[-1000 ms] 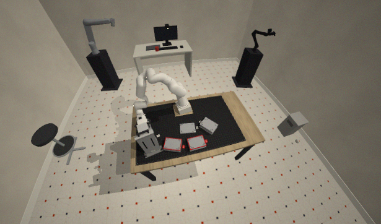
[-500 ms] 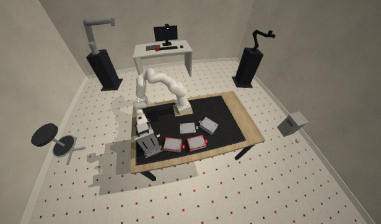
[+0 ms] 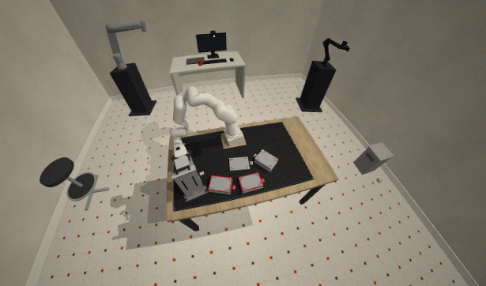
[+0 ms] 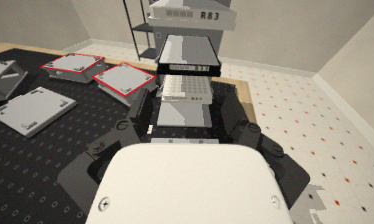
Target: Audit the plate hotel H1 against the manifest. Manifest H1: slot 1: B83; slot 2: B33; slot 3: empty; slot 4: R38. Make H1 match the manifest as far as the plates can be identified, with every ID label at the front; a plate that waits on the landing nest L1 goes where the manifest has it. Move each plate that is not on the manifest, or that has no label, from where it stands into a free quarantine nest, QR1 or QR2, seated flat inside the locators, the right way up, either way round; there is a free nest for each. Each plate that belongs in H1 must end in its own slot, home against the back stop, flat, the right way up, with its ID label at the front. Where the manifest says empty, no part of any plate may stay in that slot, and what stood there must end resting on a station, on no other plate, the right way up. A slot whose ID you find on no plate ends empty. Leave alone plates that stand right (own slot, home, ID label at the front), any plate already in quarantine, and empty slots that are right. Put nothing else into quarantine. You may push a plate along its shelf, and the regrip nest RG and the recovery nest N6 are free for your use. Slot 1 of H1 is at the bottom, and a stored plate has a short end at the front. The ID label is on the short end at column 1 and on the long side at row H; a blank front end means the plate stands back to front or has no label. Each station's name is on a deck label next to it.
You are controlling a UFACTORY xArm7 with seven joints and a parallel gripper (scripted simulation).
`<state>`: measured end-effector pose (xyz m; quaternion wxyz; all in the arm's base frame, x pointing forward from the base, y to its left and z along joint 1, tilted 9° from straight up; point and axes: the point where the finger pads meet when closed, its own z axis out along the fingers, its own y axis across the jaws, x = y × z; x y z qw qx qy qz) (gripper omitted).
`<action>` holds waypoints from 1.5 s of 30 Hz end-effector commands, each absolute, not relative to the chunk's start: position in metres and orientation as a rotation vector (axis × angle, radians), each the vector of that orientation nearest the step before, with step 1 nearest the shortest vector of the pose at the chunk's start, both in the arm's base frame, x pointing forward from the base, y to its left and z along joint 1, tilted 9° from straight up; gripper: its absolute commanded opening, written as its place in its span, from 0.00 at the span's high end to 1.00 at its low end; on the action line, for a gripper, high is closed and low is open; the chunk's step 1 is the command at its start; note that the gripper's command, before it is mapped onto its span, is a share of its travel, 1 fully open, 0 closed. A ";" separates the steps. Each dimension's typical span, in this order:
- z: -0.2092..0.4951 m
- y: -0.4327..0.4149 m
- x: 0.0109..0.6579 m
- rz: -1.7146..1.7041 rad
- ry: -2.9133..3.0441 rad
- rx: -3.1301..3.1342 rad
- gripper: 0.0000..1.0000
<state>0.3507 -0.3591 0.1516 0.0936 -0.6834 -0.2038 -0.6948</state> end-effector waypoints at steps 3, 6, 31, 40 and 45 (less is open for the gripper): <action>0.153 -0.365 0.340 -2.064 -0.609 -2.029 0.00; 0.153 -0.367 0.336 -2.064 -0.609 -2.029 0.00; 0.162 -0.376 0.313 -2.063 -0.609 -2.029 0.00; 0.185 -0.372 0.312 -2.063 -0.609 -2.029 0.00; 0.193 -0.371 0.312 -2.063 -0.609 -2.029 0.00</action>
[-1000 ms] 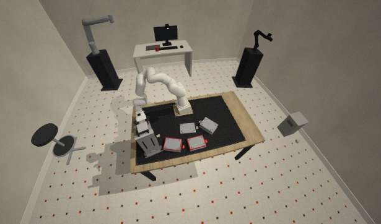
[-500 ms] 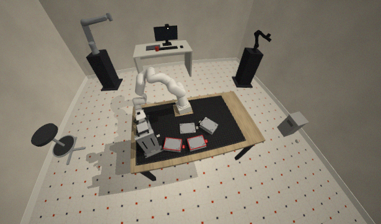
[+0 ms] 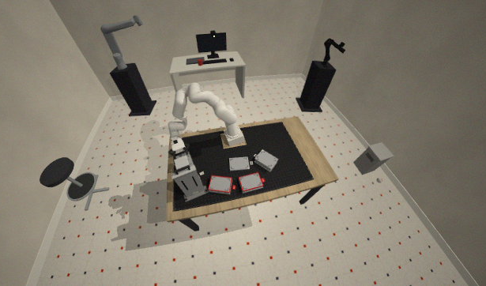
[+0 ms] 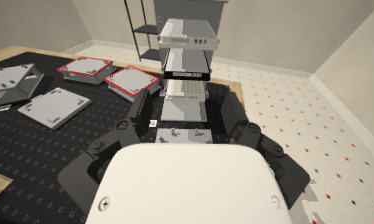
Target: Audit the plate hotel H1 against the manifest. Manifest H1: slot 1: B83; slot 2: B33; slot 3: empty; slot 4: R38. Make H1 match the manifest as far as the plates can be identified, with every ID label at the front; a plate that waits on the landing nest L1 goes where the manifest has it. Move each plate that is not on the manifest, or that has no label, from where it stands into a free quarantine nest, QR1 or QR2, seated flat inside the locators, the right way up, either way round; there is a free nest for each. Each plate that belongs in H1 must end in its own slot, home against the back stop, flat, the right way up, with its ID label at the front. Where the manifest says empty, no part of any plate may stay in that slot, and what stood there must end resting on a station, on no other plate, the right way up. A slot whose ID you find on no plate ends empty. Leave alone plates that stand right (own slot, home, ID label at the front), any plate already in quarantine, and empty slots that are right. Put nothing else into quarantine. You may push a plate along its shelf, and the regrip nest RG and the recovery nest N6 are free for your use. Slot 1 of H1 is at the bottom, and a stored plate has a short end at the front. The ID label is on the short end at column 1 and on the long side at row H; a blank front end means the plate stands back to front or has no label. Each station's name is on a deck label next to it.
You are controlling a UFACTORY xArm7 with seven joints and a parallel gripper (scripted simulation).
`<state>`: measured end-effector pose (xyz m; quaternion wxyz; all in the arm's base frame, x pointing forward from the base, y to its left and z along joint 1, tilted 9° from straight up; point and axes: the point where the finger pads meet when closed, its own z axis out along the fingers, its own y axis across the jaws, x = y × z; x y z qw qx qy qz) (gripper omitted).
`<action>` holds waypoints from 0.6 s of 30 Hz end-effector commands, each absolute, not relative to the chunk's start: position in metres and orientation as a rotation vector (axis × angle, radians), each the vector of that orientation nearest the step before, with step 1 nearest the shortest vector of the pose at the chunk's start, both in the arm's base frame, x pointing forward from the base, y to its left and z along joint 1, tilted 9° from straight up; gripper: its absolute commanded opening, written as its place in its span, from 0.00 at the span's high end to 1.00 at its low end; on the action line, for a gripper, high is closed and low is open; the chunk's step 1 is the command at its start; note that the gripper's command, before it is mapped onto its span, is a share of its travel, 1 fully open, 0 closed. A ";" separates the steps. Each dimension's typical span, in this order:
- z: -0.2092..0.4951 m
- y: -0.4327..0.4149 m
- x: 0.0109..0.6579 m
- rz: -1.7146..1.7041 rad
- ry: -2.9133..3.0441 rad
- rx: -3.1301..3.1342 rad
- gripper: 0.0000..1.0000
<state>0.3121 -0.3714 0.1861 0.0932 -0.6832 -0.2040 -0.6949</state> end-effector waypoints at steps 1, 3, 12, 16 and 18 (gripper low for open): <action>0.196 -0.371 0.312 -2.063 -0.609 -2.029 0.00; 0.201 -0.370 0.311 -2.063 -0.609 -2.029 0.00; 0.225 -0.367 0.310 -2.063 -0.609 -2.029 0.00; 0.233 -0.365 0.310 -2.063 -0.609 -2.029 0.00; 0.235 -0.365 0.310 -2.063 -0.609 -2.029 0.00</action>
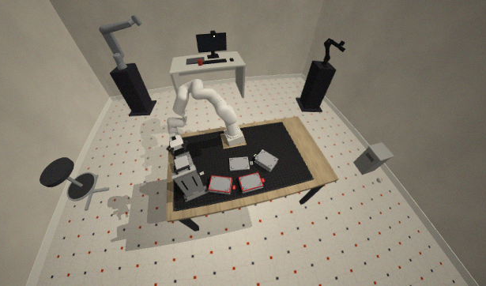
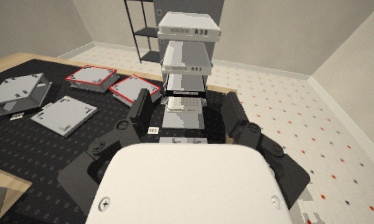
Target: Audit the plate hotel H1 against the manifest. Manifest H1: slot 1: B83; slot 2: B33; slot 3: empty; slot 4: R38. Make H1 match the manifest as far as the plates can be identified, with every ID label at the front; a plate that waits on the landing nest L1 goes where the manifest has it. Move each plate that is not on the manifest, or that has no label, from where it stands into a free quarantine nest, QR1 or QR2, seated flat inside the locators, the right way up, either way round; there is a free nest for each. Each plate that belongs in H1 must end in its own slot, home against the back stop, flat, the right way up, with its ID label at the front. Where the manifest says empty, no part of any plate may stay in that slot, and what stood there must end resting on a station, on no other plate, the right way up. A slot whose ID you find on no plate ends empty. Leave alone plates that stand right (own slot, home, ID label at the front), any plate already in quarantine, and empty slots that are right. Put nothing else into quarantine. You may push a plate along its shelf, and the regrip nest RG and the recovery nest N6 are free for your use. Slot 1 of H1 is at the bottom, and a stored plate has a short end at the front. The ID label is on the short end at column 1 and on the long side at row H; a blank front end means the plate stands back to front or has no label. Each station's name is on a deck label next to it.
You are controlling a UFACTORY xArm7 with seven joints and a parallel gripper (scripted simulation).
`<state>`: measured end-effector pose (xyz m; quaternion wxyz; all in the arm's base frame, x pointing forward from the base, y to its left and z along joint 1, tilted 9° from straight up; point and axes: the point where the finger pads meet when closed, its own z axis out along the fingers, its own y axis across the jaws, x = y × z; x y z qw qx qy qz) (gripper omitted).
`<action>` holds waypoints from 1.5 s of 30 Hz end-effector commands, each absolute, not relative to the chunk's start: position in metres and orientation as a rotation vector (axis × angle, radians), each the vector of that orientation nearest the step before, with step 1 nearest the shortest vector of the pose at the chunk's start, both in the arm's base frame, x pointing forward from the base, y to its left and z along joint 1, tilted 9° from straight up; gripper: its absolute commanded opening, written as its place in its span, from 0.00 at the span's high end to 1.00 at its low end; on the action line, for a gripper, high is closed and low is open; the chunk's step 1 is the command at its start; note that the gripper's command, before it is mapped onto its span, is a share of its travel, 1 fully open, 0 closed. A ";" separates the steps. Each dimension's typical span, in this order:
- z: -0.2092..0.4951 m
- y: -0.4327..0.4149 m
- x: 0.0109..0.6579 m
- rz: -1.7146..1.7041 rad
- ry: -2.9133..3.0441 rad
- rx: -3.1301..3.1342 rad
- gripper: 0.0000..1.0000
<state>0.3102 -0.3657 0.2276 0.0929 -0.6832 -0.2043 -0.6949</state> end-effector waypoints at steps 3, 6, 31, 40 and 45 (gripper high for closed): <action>0.236 -0.365 0.310 -2.063 -0.609 -2.029 0.00; 0.236 -0.365 0.310 -2.063 -0.609 -2.029 0.00; 0.236 -0.360 0.322 -2.064 -0.609 -2.029 0.00; 0.235 -0.355 0.333 -2.064 -0.609 -2.029 0.00; 0.235 -0.351 0.340 -2.064 -0.609 -2.029 0.00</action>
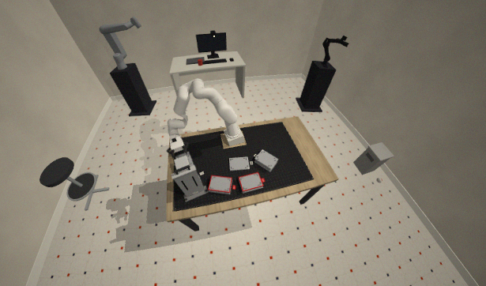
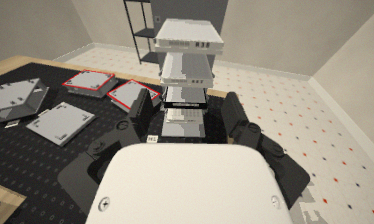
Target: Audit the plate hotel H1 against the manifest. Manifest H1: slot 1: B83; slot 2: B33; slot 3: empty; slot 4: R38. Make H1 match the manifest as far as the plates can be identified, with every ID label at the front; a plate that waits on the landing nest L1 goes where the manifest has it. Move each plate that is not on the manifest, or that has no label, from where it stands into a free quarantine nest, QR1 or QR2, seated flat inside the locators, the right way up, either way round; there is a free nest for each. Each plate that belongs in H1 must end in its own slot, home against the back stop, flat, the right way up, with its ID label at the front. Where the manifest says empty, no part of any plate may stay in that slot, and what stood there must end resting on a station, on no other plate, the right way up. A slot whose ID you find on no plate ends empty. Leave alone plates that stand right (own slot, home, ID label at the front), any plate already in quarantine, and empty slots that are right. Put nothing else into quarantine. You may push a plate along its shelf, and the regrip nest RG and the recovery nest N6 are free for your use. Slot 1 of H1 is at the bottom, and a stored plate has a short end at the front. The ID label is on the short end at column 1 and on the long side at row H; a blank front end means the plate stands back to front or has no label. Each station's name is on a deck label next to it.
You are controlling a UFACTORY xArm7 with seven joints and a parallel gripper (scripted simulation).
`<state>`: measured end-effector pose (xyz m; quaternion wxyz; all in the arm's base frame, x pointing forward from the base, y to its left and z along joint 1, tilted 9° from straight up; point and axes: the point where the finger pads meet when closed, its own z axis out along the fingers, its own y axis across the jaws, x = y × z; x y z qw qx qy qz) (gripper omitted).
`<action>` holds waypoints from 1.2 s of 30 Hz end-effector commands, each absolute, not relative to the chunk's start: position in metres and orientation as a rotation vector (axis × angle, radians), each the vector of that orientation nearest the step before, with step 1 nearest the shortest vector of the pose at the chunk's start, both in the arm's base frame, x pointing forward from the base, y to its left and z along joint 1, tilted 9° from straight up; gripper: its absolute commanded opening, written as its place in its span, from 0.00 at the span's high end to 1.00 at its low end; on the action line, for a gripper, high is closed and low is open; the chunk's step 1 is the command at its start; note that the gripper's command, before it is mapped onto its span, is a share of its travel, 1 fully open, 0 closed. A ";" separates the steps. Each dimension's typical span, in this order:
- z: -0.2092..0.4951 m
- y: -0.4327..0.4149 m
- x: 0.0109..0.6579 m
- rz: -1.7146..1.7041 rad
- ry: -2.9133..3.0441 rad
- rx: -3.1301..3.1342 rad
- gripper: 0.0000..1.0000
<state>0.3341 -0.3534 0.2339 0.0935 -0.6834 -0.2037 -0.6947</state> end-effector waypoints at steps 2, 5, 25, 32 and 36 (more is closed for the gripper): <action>0.235 -0.350 0.343 -2.064 -0.609 -2.029 0.00; 0.235 -0.349 0.345 -2.064 -0.609 -2.029 0.00; 0.235 -0.337 0.372 -2.064 -0.609 -2.028 0.00; 0.235 -0.336 0.374 -2.064 -0.609 -2.028 0.00; 0.235 -0.336 0.374 -2.064 -0.609 -2.028 0.00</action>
